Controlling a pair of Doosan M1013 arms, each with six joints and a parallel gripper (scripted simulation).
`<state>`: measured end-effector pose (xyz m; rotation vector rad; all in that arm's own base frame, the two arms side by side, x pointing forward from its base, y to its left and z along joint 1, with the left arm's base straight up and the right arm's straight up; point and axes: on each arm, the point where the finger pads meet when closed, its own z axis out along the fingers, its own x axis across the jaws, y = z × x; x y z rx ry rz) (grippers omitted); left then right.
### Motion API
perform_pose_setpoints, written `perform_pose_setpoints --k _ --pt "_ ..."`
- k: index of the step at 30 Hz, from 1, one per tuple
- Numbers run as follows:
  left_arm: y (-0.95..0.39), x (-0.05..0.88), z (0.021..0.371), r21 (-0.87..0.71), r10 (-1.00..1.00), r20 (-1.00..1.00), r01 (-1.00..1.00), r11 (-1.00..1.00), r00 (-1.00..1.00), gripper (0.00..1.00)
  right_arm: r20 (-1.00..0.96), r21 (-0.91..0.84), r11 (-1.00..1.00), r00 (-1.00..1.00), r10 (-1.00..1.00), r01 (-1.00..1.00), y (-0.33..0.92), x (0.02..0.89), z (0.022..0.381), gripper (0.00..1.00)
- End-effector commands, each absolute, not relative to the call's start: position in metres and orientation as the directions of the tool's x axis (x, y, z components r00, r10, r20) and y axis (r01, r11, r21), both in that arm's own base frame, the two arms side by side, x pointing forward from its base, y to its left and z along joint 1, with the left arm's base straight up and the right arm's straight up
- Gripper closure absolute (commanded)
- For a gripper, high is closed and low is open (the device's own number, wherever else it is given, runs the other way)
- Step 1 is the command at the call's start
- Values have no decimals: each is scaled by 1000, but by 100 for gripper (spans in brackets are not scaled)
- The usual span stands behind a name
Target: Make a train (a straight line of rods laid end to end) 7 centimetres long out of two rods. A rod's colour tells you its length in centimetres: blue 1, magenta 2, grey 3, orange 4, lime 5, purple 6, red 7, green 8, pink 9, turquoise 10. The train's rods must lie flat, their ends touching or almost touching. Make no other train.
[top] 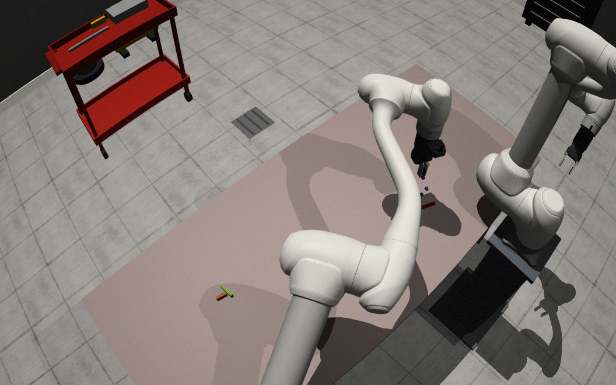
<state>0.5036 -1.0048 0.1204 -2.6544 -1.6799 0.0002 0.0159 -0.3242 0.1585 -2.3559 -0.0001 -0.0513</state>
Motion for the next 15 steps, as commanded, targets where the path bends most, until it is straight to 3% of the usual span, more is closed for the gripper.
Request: perform_pose_setpoints --k 1,15 --pt "-1005 504 123 2 904 -1 904 -428 428 76 38 -706 -708 999 -15 16 -324 16 159 0" --pt "-949 563 138 2 957 -1 957 -289 289 76 38 -706 -708 999 -15 16 -324 16 159 0"
